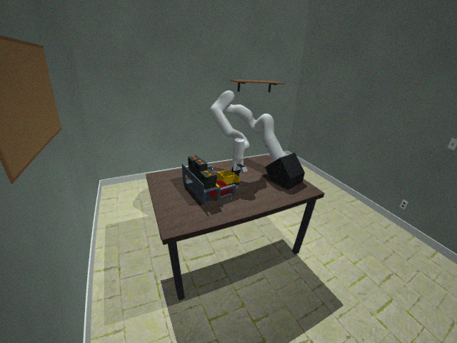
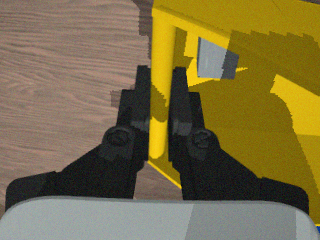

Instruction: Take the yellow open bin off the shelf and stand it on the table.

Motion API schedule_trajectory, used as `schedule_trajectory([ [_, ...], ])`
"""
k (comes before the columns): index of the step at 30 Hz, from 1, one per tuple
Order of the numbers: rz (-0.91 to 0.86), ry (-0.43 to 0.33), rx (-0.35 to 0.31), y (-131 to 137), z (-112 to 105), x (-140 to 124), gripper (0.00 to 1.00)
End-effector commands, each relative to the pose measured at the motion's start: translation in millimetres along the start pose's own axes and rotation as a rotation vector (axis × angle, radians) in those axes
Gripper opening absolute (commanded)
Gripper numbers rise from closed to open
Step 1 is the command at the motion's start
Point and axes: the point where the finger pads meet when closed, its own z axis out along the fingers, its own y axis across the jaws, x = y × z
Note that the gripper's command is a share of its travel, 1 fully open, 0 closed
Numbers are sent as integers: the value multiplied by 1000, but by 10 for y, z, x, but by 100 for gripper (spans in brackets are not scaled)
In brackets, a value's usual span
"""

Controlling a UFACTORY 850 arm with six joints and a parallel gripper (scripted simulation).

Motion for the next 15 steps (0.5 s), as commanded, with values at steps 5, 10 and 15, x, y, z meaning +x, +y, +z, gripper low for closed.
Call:
schedule_trajectory([
  [5, 0, 0, -1, 4, -2, 0, 100],
  [10, 0, 0, -1, 4, -2, 0, 100],
  [15, 0, 0, -1, 4, -2, 0, 100],
])
